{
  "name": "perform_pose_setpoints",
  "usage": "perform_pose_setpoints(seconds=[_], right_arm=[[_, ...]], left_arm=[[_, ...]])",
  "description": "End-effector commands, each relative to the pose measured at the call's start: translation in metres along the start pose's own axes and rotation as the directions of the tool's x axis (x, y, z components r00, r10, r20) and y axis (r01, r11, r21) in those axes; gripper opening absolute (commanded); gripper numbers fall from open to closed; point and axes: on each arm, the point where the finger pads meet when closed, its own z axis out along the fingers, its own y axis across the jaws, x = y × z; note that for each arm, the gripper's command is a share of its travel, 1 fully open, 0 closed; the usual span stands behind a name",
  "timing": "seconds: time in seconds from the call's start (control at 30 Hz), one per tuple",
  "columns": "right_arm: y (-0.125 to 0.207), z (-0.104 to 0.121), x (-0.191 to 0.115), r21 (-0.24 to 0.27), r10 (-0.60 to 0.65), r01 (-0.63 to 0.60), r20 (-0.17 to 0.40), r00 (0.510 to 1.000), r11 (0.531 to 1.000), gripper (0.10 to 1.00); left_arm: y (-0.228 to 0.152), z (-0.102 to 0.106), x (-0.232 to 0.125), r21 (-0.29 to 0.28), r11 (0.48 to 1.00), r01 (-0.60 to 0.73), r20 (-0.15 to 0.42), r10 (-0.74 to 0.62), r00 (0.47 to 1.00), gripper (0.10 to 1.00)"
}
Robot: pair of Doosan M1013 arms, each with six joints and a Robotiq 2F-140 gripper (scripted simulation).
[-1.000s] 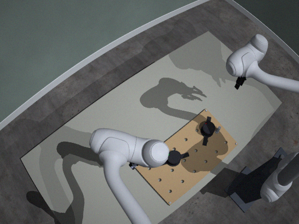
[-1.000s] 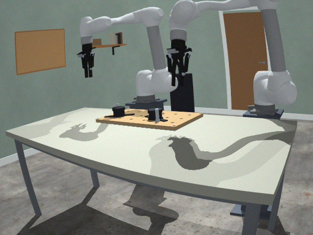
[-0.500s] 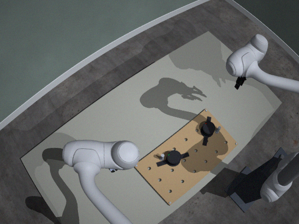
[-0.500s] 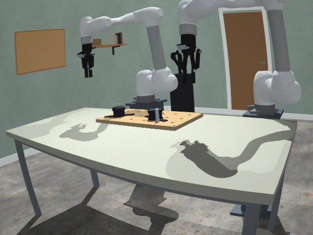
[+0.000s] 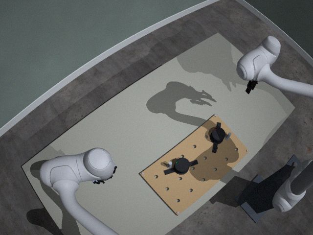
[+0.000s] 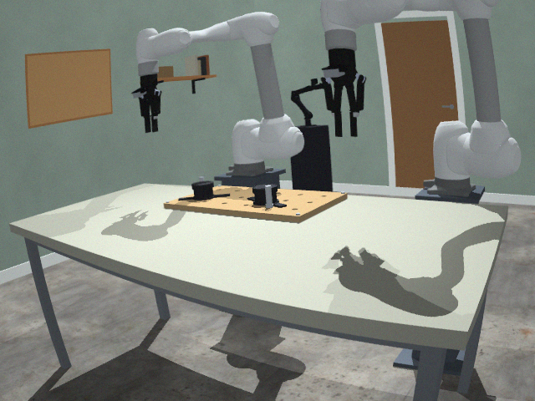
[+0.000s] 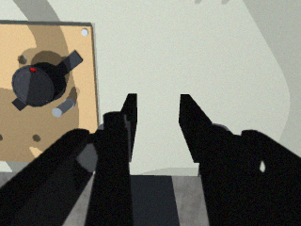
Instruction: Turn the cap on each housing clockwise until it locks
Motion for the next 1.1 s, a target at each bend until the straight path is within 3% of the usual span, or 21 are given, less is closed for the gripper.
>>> perform_pose_setpoints(seconds=[0.0, 0.7, 1.07], right_arm=[[0.0, -0.001, 0.0, 0.0, 0.0, 0.0, -0.001, 1.0, 1.0, 0.328], [0.0, -0.001, 0.0, 0.0, 0.0, 0.0, -0.001, 1.0, 1.0, 0.328], [0.0, -0.001, 0.0, 0.0, 0.0, 0.0, -0.001, 1.0, 1.0, 0.328]], left_arm=[[-0.027, -0.005, 0.011, -0.005, 1.0, -0.011, 0.024, 0.011, 1.0, 0.328], [-0.152, -0.023, 0.058, -0.026, 0.998, -0.054, 0.13, 0.057, 0.99, 0.328], [-0.155, -0.024, 0.06, -0.025, 0.998, -0.055, 0.132, 0.057, 0.99, 0.328]])
